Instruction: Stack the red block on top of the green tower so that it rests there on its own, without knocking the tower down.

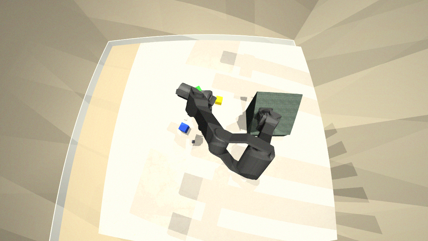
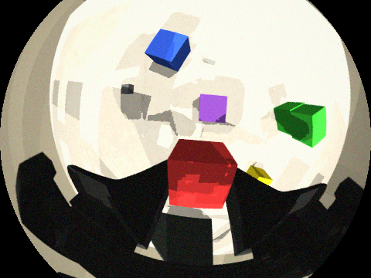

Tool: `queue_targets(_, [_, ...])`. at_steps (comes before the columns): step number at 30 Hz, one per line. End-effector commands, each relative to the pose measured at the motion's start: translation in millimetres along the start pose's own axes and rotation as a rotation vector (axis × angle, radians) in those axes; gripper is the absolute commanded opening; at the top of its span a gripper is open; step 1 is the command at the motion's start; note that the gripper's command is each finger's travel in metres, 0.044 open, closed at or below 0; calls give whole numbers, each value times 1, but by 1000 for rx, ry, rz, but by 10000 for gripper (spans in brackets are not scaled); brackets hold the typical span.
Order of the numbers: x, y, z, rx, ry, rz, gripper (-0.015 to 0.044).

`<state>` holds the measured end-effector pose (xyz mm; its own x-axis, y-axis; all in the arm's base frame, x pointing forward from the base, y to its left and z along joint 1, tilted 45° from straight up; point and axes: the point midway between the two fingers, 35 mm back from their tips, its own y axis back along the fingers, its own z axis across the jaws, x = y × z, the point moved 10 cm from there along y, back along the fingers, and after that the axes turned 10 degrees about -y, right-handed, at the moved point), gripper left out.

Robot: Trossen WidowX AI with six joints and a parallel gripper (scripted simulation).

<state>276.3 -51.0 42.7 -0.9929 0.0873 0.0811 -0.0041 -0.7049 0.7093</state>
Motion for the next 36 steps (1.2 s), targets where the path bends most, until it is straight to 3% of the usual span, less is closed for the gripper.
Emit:
queue_targets(1, [-2, 23, 2, 6, 14, -9, 0])
queue_targets(7, [-1, 50, 2, 8, 14, -9, 0])
queue_targets(17, [-2, 51, -1, 8, 14, -9, 0])
queue_targets(36, [-51, 59, -72, 18, 15, -13, 0])
